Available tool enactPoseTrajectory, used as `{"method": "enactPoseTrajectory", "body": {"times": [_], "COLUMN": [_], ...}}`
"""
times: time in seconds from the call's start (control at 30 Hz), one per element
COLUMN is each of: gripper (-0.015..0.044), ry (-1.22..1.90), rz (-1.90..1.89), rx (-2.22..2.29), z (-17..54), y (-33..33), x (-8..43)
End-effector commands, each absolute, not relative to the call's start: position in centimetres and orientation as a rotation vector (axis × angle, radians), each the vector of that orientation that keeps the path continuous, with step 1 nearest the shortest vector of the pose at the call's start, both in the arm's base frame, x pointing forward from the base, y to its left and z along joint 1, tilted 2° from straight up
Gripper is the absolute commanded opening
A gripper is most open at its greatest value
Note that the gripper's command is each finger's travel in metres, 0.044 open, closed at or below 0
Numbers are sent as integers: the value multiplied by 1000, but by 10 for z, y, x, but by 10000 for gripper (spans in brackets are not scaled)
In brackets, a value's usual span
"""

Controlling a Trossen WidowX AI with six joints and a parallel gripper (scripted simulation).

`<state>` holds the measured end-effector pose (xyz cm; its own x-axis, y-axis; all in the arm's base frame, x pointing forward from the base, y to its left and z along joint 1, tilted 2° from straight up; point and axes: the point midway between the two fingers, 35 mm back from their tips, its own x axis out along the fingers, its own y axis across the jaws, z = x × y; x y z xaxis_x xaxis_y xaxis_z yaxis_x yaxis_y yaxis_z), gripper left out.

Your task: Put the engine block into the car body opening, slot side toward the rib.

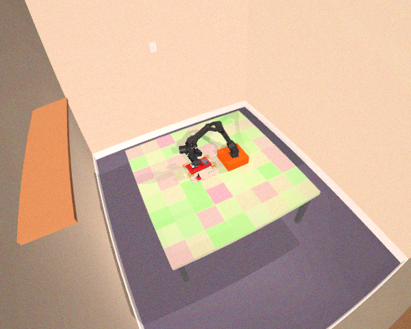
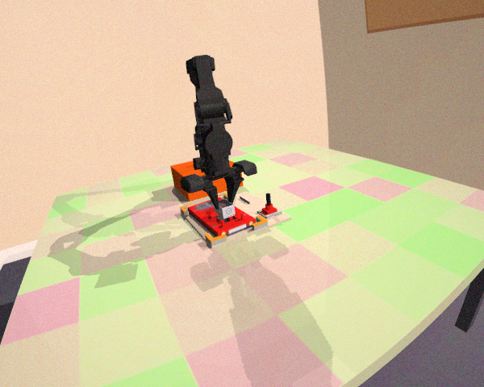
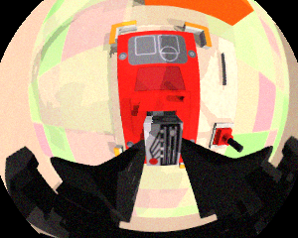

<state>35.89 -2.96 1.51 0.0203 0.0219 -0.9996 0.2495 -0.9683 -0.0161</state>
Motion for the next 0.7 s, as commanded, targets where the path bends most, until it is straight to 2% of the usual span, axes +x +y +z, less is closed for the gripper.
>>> {"method": "enactPoseTrajectory", "body": {"times": [0.0,0.67], "gripper": [159,159], "ry": [288,294], "rz": [-2072,-2068], "rx": [2120,2116], "z": [14,10], "y": [-29,-29], "x": [359,359]}}
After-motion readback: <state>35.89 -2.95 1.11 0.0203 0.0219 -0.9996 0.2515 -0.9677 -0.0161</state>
